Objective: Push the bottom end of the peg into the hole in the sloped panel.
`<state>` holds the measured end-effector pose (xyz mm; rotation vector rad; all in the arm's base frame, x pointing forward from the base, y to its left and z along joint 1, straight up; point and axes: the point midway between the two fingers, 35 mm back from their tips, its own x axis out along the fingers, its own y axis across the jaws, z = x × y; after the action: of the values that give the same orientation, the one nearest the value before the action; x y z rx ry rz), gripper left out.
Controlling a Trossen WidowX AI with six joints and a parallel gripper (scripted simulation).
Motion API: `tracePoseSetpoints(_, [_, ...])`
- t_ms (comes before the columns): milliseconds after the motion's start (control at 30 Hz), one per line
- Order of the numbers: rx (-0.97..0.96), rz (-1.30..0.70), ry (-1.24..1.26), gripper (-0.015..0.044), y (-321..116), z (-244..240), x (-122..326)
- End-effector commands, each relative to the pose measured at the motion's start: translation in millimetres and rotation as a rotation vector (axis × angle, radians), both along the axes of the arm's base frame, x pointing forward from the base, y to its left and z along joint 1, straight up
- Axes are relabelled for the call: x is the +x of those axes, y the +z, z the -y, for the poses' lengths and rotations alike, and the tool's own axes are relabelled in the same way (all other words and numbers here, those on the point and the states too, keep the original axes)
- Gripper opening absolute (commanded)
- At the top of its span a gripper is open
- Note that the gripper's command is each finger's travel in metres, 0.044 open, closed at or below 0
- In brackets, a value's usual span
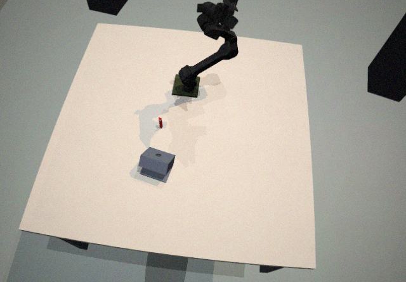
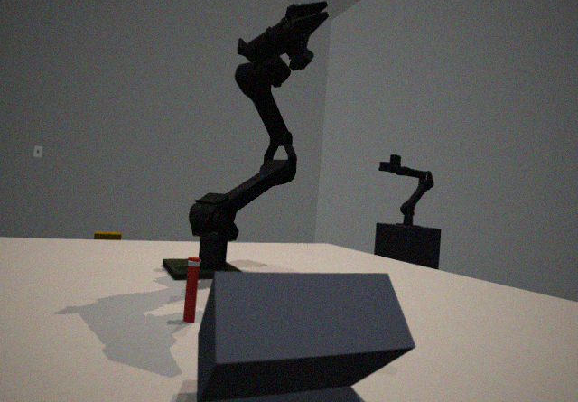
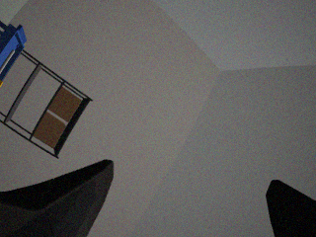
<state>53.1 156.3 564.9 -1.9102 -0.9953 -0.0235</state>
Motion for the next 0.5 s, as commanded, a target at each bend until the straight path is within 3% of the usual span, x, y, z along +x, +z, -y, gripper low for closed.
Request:
tracePoseSetpoints(0, [0.004, -0.001, 0.001, 0.0426, 0.6, 1.0, 0.5])
tracePoseSetpoints(467, [0.332, -0.011, 0.034, 0.044, 33.8, 81.7, 43.8])
